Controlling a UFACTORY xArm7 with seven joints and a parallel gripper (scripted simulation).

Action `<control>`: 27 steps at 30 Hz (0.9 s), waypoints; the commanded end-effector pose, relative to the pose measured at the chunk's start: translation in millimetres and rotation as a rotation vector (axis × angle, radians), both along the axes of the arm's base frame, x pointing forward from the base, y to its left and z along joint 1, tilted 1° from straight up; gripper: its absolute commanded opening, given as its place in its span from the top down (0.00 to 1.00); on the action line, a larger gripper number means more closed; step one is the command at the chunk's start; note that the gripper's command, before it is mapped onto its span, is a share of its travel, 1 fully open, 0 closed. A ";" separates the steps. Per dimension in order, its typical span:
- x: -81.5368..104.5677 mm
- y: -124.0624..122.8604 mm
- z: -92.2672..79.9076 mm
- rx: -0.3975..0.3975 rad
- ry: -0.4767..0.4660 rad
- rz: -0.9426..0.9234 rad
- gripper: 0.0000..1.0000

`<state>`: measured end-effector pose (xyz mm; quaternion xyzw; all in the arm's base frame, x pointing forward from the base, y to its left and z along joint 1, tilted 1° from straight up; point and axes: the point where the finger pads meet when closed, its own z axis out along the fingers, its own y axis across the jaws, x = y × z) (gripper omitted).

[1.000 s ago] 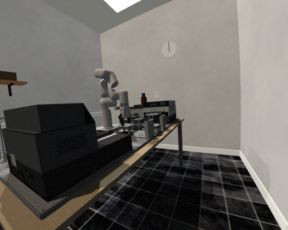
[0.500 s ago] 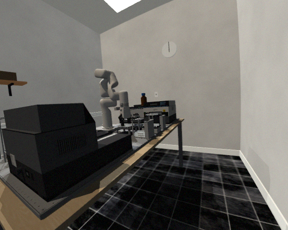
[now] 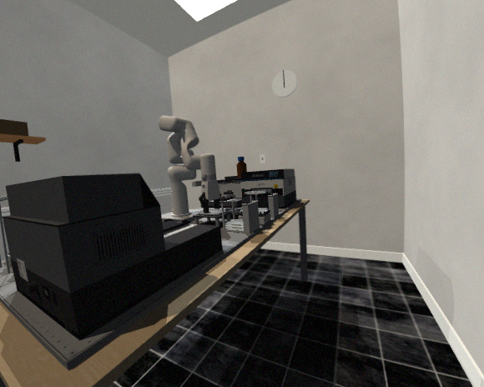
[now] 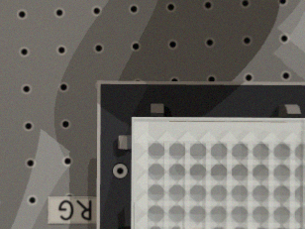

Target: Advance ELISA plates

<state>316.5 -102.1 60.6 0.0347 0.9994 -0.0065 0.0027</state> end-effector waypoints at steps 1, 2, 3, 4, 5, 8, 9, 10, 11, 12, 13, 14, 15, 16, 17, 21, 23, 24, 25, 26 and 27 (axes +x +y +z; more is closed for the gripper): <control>1.2 -0.5 -0.6 -0.001 -0.003 0.000 1.00; 1.2 -0.5 -0.9 -0.001 -0.003 0.000 1.00; 1.2 -0.5 -1.2 -0.001 -0.003 0.000 1.00; 1.2 -0.5 -1.6 -0.001 -0.003 0.000 1.00; 1.2 -0.5 -1.9 -0.001 -0.003 0.000 1.00; 1.2 -0.5 -1.9 -0.001 -0.003 0.000 1.00; 1.2 -0.5 -1.9 -0.001 -0.003 0.000 1.00; 1.2 -0.5 -1.9 -0.001 -0.003 0.000 1.00; 1.2 -0.5 -1.9 -0.001 -0.003 0.000 1.00; 1.2 -0.5 -1.9 -0.001 -0.003 0.000 1.00; 1.2 -0.5 -1.9 -0.001 -0.003 0.000 1.00; 1.2 -0.5 -1.9 -0.001 -0.003 0.000 1.00; 1.2 -0.5 -1.8 -0.001 -0.003 0.000 1.00; 1.2 -0.5 -1.9 -0.001 -0.003 0.000 1.00; 1.2 -0.5 -1.9 -0.001 -0.003 0.000 0.00; 1.3 -0.5 -1.8 -0.001 -0.003 0.000 0.00; 1.3 -0.5 -1.8 -0.001 -0.003 0.000 0.00; 1.3 -0.5 -1.8 -0.001 -0.003 0.000 0.00; 1.2 -0.5 -1.9 -0.001 -0.003 0.000 0.00; 1.2 -0.5 -1.9 -0.001 -0.003 0.000 0.00; 1.2 -0.5 -1.9 -0.001 -0.003 0.000 0.00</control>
